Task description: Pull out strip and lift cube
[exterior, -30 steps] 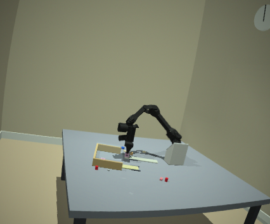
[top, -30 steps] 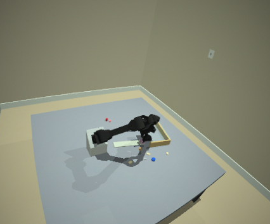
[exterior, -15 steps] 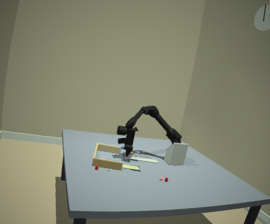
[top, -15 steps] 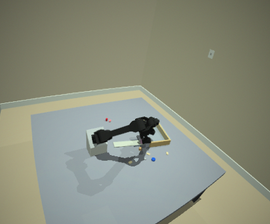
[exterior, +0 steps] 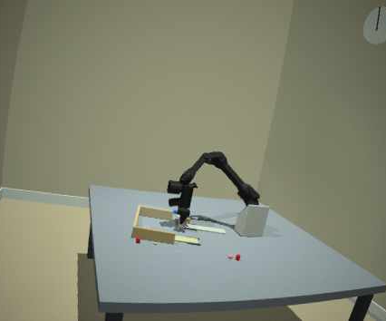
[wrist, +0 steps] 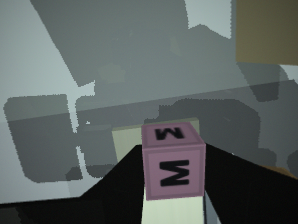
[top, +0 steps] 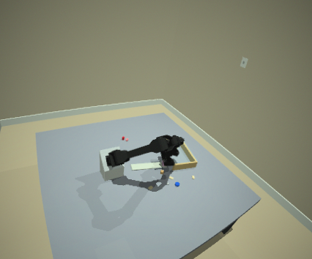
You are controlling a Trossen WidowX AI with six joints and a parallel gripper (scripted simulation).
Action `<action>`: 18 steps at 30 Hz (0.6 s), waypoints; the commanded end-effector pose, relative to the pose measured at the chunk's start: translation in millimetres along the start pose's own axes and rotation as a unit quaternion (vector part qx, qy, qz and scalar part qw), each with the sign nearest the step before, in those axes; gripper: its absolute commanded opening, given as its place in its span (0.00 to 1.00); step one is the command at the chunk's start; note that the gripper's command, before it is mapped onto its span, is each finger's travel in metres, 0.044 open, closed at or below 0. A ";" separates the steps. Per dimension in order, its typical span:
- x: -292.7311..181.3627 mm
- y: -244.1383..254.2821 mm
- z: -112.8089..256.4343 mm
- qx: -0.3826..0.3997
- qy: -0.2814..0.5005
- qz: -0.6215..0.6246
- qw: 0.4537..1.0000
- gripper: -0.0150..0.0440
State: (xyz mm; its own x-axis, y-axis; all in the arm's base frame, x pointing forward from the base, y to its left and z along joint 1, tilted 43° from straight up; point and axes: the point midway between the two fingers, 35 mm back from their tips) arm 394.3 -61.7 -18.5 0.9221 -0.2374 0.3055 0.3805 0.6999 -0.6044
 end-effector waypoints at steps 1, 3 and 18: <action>-2.2 -0.8 2.6 0.000 0.000 -0.001 1.000 0.25; -9.4 -2.4 8.8 0.000 0.000 0.000 1.000 0.25; -58.5 -16.9 42.4 -0.002 0.002 0.005 1.000 0.25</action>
State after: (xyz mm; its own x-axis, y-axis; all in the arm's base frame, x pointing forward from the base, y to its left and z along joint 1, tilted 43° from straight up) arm 335.1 -32.3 3.1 0.9286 -0.2268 0.2937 0.3653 0.6986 -0.6152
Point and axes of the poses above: the point midway between the two fingers, 35 mm back from their tips, its own z axis back along the fingers, its own y axis across the jaws, x = y × z, and after that the axes turned 7 degrees about -z, right-handed
